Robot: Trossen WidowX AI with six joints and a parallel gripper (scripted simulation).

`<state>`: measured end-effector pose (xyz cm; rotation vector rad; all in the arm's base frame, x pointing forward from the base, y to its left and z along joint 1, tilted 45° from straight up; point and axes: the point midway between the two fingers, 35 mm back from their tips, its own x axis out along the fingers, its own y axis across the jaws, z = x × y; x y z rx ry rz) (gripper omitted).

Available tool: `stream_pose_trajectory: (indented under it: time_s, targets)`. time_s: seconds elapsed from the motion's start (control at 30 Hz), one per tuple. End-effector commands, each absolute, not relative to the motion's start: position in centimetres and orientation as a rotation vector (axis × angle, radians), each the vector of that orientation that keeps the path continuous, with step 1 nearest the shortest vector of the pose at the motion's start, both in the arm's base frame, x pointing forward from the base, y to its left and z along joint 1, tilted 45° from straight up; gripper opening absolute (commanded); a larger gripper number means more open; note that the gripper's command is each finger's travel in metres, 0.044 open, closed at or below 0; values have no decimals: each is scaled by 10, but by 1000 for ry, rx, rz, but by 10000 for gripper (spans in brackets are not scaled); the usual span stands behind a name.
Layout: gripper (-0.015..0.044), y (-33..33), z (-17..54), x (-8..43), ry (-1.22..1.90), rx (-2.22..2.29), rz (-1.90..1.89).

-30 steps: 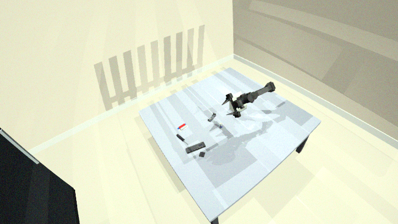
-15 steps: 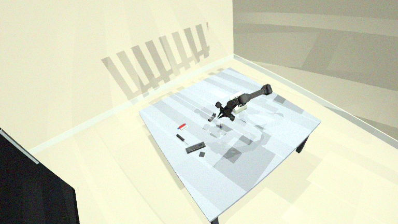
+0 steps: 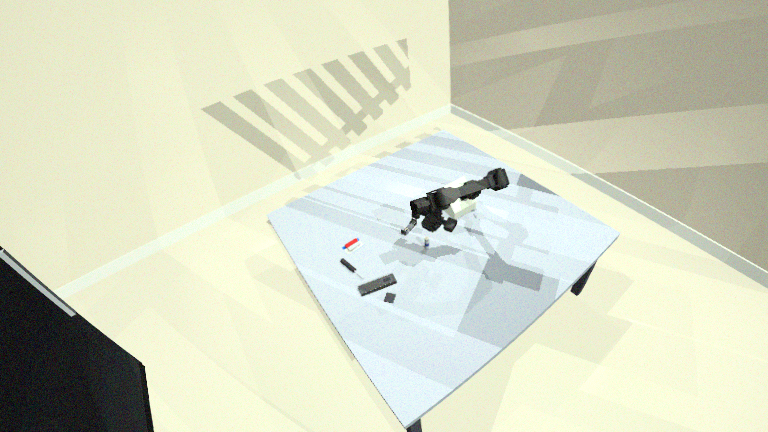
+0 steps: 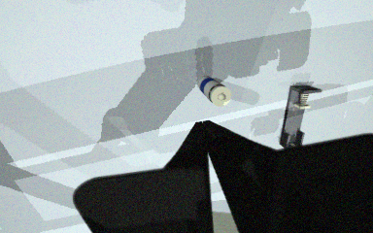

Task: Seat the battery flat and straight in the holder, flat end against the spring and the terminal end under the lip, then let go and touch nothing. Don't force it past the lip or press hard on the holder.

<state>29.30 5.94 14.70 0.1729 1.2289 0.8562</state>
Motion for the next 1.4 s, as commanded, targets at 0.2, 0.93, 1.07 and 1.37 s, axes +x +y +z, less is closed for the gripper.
stream_pose_trajectory:
  time_s: [0.2,0.93,1.07,1.37]
  targets:
    - [0,67,146,291,1269,246,918]
    - [0,114,88,297,1266,248,920]
    - [0,110,84,300,1266,247,919]
    - [0,101,75,307,1266,246,919]
